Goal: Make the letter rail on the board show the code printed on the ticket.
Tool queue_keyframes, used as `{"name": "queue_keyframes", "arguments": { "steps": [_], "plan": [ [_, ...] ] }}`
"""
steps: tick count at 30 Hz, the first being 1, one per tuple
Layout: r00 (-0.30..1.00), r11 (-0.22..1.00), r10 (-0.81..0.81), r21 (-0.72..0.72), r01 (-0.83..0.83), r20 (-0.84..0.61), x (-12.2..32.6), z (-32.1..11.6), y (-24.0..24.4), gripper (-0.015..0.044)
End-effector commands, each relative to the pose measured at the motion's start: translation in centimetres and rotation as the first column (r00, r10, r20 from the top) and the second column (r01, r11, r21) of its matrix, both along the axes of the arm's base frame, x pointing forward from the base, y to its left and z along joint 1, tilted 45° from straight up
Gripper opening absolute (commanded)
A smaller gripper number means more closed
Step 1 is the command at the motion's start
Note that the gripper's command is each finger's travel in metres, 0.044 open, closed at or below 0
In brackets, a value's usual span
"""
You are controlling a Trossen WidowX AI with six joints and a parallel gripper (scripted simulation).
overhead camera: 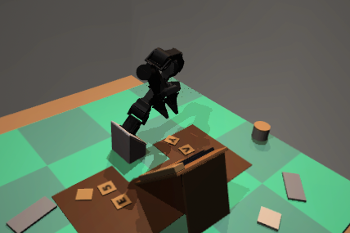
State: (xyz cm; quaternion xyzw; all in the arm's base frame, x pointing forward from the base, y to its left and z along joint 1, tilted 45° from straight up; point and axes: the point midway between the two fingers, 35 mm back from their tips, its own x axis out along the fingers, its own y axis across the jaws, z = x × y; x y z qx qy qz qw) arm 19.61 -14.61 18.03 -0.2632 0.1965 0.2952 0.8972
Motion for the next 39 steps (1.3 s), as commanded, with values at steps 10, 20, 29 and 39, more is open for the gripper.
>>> {"name": "queue_keyframes", "arguments": {
  "steps": [10, 20, 29, 39],
  "plan": [
    [1.0, 1.0, 0.007, -0.009, -0.007, 0.0, -0.5, 2.8, 1.5, 0.044],
    [1.0, 1.0, 0.007, -0.009, -0.007, 0.0, -0.5, 2.8, 1.5, 0.044],
    [0.811, 0.804, -0.163, 0.401, 0.439, -0.561, 0.1, -6.5, -2.4, 0.034],
    [0.352, 0.412, -0.081, 0.291, 0.864, -0.932, -0.5, -15.4, -4.1, 0.034]
  ]
}}
